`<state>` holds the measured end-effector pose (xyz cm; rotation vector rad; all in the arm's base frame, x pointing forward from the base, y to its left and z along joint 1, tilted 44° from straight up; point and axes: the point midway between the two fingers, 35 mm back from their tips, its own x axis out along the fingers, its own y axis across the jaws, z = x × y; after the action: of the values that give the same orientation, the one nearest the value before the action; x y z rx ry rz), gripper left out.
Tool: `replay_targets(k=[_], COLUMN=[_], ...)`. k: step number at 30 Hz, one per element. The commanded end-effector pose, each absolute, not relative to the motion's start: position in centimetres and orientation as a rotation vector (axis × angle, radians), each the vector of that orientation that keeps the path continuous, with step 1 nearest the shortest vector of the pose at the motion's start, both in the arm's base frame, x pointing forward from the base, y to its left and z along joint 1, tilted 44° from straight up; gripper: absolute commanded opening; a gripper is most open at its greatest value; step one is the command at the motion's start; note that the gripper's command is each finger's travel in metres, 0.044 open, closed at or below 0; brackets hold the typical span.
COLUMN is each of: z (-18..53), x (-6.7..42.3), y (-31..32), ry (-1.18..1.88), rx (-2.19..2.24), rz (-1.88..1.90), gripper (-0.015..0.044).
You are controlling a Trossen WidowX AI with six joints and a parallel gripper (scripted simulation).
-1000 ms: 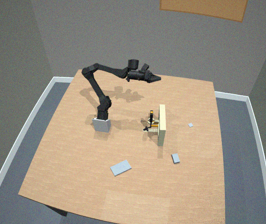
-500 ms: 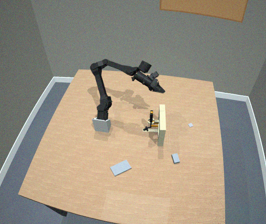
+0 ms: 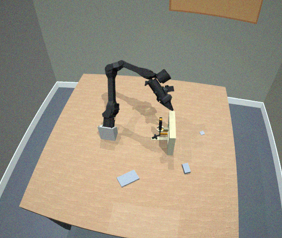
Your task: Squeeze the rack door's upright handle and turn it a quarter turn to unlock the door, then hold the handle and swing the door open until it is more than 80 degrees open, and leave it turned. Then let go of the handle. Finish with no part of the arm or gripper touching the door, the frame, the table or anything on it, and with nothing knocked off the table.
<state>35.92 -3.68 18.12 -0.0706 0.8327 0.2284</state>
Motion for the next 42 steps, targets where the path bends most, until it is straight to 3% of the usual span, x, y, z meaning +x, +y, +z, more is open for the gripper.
replay_targets(k=[1,23,42], z=[16.9,13.1,12.8], x=[35.7,33.0,32.3], y=[-4.1,-5.5,-5.9], ry=[0.917,1.301,1.394], rx=[-0.041,0.3,0.544], rz=[0.273,0.56,0.682], gripper=[0.0295,0.0295,0.0295])
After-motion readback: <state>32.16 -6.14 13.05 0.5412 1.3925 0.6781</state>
